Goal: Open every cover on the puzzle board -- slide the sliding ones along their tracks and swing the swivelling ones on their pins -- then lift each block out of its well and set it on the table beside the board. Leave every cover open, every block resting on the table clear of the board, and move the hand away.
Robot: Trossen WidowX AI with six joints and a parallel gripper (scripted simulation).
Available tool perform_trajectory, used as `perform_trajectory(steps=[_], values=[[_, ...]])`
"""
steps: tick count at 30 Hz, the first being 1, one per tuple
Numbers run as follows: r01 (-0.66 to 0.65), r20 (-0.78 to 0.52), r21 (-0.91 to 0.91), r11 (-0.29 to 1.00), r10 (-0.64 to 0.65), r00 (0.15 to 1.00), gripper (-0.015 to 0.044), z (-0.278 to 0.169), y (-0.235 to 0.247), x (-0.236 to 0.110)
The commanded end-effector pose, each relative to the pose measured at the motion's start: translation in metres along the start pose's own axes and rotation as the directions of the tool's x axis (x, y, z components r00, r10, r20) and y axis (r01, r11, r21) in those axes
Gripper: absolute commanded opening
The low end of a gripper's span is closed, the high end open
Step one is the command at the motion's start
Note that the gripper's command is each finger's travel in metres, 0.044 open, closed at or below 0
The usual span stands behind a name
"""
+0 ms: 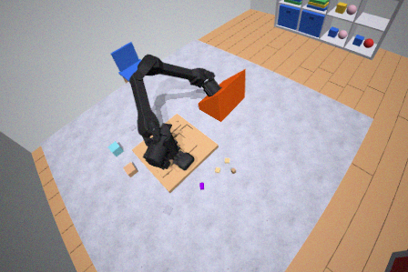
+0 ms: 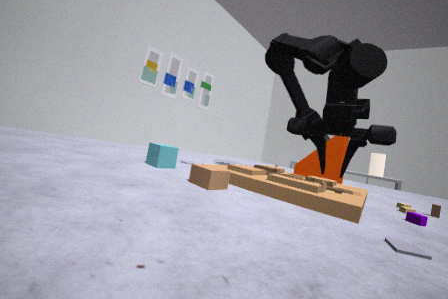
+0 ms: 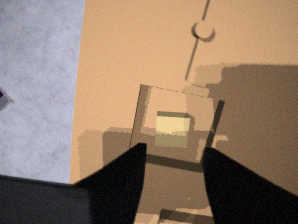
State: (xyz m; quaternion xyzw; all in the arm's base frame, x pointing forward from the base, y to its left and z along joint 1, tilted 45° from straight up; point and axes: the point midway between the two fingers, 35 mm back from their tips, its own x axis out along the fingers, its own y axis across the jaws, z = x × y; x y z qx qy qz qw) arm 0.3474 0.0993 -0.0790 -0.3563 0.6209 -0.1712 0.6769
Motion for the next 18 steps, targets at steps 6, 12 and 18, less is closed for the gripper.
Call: perform_trajectory(steps=[6,12,18], values=[[0.007,0.001,-0.005,1.0,-0.007,1.0,0.0144,-0.0007,-0.0005,0.0011],[0.007,0.001,-0.005,1.0,-0.007,1.0,0.0144,-0.0007,-0.0005,0.0016],[0.007,0.001,-0.005,1.0,-0.007,1.0,0.0144,-0.0008,-0.0005,0.0064]])
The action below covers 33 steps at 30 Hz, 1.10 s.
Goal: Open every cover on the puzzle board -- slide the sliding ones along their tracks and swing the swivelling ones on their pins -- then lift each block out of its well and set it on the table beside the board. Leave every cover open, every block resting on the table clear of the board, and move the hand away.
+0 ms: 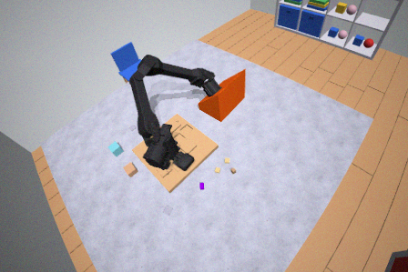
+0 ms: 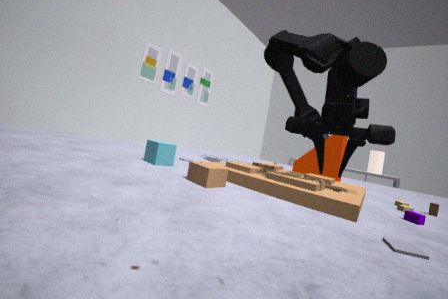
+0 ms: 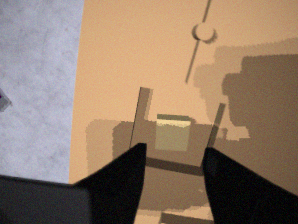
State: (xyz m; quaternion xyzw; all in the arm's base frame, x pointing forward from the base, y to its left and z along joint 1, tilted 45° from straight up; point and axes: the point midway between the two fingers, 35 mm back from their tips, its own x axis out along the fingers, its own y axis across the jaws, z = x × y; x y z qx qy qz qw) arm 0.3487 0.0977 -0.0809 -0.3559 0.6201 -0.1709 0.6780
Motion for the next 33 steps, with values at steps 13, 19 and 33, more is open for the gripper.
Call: perform_trajectory(steps=[13,19,33], values=[[0.008,-0.002,-0.006,1.0,-0.008,1.0,0.0144,-0.002,-0.001,0.017],[0.008,-0.002,-0.006,1.0,-0.008,1.0,0.0144,-0.002,-0.001,0.021],[0.008,-0.002,-0.006,1.0,-0.008,1.0,0.0144,-0.002,-0.001,0.028]])
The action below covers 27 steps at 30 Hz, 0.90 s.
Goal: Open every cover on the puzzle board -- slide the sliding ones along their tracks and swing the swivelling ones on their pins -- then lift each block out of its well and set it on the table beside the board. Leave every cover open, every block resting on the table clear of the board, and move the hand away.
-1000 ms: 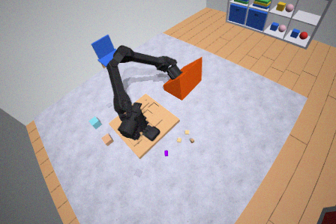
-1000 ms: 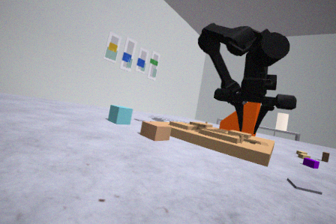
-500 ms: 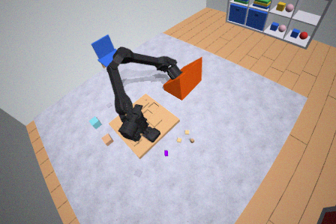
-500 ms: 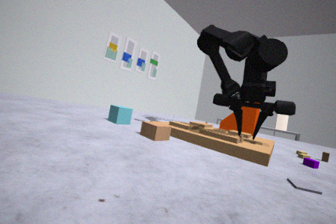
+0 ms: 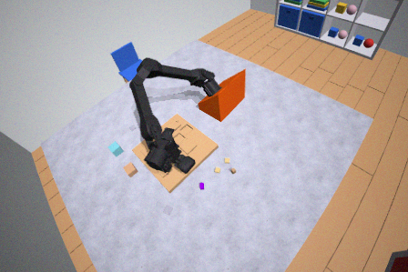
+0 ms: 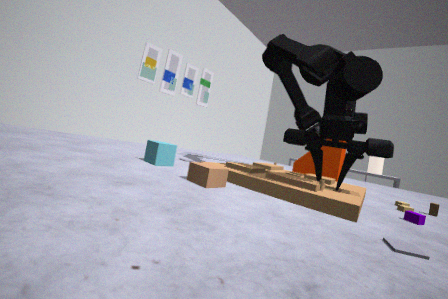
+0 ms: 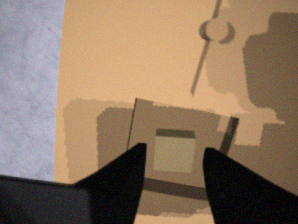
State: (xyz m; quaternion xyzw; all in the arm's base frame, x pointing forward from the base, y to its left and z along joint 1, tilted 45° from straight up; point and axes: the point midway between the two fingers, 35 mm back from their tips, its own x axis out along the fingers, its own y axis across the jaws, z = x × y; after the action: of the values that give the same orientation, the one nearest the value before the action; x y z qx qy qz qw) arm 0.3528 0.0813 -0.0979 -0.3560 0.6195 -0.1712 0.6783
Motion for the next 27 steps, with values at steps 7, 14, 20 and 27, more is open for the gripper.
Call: perform_trajectory(steps=[7,14,20,27], values=[[0.008,-0.003,-0.007,1.0,-0.008,1.0,0.0144,-0.0021,-0.0005,0.0082],[0.0,0.0,0.001,1.0,0.0,1.0,0.0097,0.0,-0.0003,0.0055],[0.0,0.0,0.001,1.0,0.0,1.0,0.008,0.0,-0.0003,0.0055],[0.001,-0.001,0.0,1.0,-0.001,1.0,0.008,0.0003,0.0,-0.0015]])
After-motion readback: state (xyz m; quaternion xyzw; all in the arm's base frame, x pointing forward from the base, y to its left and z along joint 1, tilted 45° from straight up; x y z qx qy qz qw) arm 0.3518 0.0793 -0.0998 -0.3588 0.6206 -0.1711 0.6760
